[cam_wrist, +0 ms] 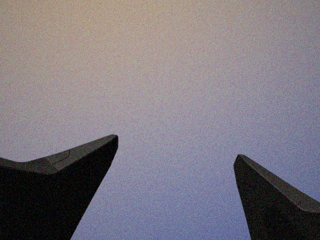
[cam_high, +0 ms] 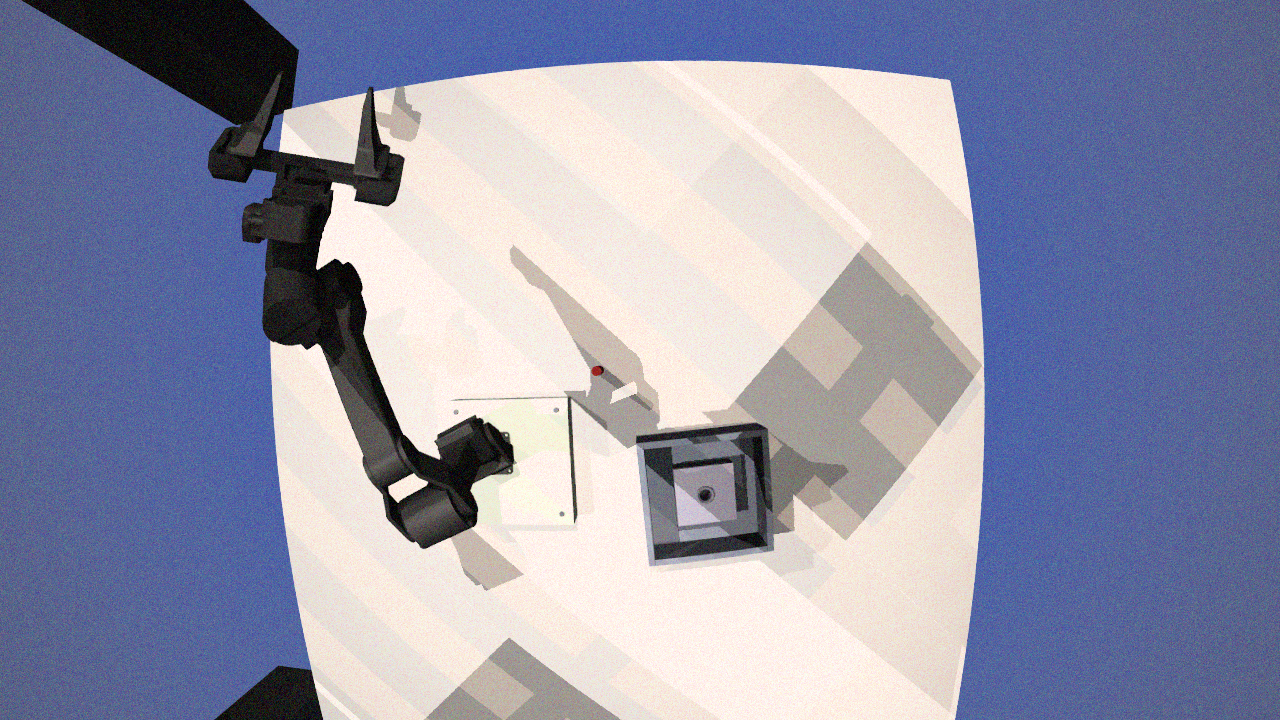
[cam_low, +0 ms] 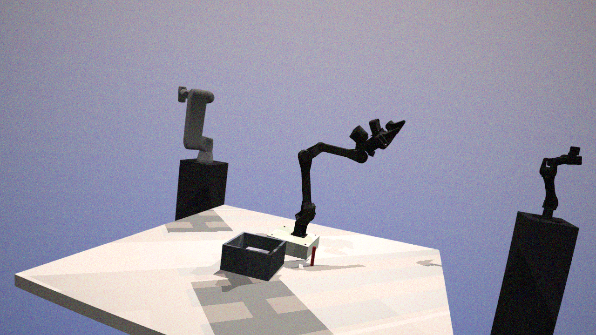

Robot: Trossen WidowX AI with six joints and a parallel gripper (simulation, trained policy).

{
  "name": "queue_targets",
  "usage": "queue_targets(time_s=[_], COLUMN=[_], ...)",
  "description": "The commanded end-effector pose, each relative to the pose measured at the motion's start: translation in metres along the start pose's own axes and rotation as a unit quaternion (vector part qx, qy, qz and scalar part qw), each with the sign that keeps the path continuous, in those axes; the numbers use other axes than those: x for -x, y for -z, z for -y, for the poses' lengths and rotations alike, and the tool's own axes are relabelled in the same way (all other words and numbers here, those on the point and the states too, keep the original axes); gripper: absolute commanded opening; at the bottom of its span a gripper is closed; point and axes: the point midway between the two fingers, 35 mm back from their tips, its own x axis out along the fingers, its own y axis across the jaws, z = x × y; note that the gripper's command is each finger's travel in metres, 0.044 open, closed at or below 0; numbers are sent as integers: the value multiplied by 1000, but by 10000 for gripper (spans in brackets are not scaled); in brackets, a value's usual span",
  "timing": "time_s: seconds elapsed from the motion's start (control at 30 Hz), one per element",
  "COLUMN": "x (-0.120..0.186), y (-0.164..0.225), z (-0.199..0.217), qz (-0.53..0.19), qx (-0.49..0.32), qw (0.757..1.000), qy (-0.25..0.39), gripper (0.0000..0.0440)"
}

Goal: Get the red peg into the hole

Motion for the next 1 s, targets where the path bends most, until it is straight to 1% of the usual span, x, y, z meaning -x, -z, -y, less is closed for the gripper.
queue_targets(time_s=[0.0,0.03,0.23,0.47,0.7,0.97], x=[-2,-4,-15,-12,10,50], y=[1,3,43,85,112,124], z=[5,11,54,121,195,270], qz=[-3,-7,-77,-181,-283,-375], qx=[13,26,101,158,175,159], qw=[1000,1000,992,969,934,884], qy=[6,11,24,61,128,229], gripper=[420,439,440,440,440,440])
